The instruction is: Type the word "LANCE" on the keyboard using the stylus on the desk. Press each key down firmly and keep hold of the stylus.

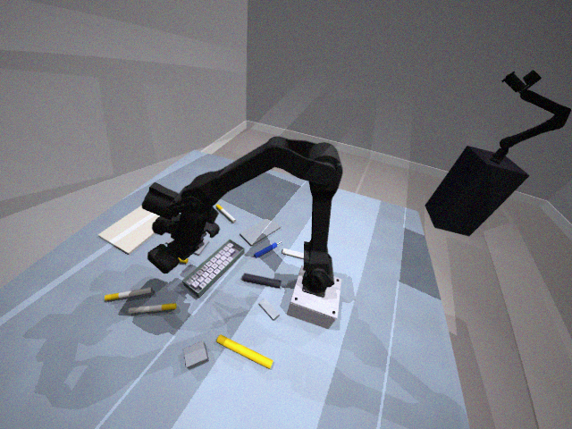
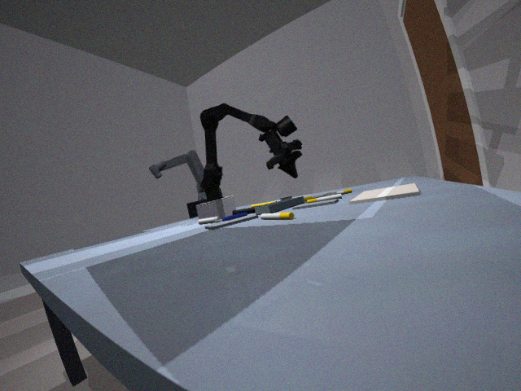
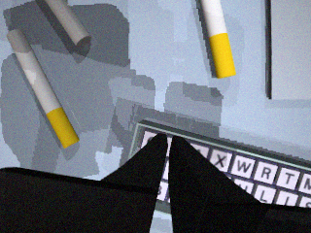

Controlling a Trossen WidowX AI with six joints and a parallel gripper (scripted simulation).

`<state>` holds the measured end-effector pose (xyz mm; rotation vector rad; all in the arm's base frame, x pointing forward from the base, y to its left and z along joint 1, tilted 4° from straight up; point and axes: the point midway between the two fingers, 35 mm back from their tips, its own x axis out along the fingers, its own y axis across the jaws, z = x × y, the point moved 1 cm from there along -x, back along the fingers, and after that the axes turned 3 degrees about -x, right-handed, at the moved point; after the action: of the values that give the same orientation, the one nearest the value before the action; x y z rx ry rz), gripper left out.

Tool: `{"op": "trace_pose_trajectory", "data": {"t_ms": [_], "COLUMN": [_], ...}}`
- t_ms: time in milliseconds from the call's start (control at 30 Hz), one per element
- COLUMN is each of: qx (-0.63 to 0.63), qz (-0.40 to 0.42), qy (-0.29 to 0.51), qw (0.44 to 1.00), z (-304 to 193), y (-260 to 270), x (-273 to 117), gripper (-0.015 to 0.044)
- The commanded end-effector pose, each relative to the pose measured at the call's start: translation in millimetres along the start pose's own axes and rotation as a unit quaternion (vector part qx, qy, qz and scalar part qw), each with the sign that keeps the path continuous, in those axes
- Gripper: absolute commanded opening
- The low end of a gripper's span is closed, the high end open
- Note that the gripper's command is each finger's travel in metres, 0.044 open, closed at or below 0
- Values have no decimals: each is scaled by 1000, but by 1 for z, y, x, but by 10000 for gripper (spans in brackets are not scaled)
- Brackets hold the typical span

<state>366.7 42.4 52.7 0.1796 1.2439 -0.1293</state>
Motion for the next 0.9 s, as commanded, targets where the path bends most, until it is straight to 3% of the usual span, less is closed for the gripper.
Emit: {"op": "trace_pose_trajectory", "data": {"t_ms": [0, 500, 700, 867], "qx": [29, 33, 32, 32], "qz": [-60, -70, -72, -72], "qy": [137, 157, 157, 157], "qw": [988, 985, 984, 984], "z": [-38, -44, -50, -50], "y": [-3, -4, -68, -71], "x": [43, 48, 38, 37], "gripper": [0, 0, 0, 0]}}
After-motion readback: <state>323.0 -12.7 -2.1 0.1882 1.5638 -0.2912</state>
